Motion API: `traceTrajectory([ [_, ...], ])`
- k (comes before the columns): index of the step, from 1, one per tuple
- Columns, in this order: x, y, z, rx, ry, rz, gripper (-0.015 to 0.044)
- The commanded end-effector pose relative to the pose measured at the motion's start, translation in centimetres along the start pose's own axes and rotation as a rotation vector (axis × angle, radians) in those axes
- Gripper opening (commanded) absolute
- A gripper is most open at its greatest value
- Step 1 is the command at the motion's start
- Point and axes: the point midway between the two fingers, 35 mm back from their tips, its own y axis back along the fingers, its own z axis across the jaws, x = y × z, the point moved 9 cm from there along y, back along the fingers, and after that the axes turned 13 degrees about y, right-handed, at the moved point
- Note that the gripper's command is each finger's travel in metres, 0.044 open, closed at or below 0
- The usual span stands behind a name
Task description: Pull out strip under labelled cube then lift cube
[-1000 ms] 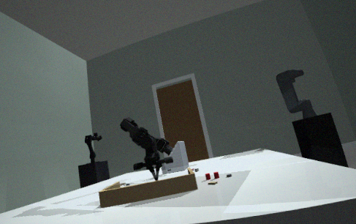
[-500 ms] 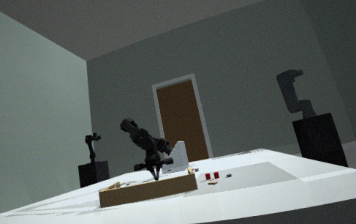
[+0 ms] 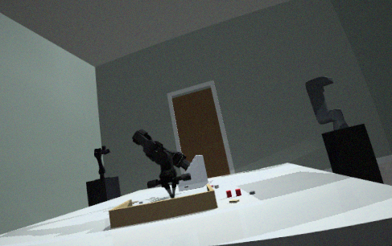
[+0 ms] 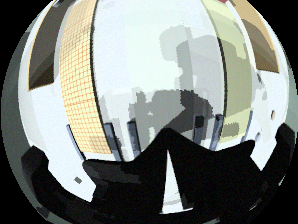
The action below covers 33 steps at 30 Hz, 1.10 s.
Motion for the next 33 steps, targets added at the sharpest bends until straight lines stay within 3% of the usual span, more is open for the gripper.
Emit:
traceTrajectory([
  [1,0.00,-0.12,0.01,0.003,0.004,0.002,0.0000],
  [33,0.25,-0.41,0.07,0.003,0.004,0.002,0.0000],
])
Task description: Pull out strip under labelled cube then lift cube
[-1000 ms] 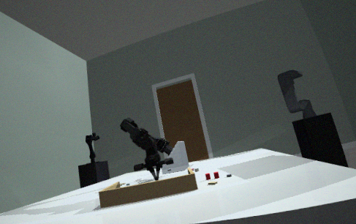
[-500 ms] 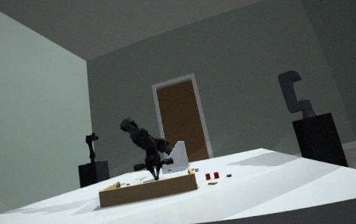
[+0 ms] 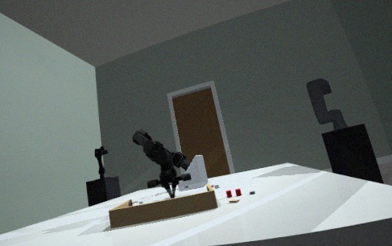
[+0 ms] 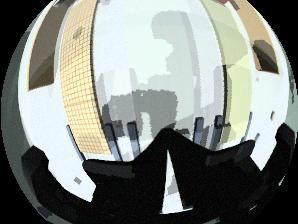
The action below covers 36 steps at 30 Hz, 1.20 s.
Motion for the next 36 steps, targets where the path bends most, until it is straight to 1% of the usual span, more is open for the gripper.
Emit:
traceTrajectory([
  [1,0.4,-0.3,0.0,0.000,-0.001,0.005,0.0000],
  [36,5.6,-0.5,1.4,-0.001,0.001,0.007,0.0000],
])
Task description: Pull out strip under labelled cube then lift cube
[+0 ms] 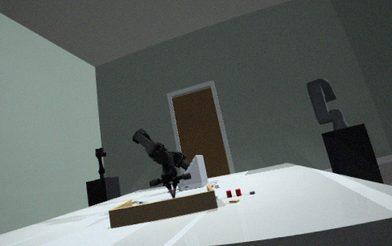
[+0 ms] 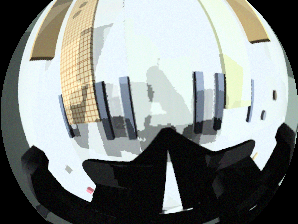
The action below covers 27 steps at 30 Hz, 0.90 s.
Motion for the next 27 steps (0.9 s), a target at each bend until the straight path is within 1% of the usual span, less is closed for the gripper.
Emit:
traceTrajectory([
  [1,1.1,-0.5,0.3,-0.006,0.011,0.021,0.0000],
  [27,4.9,-0.4,1.2,-0.006,0.013,0.022,0.0000],
])
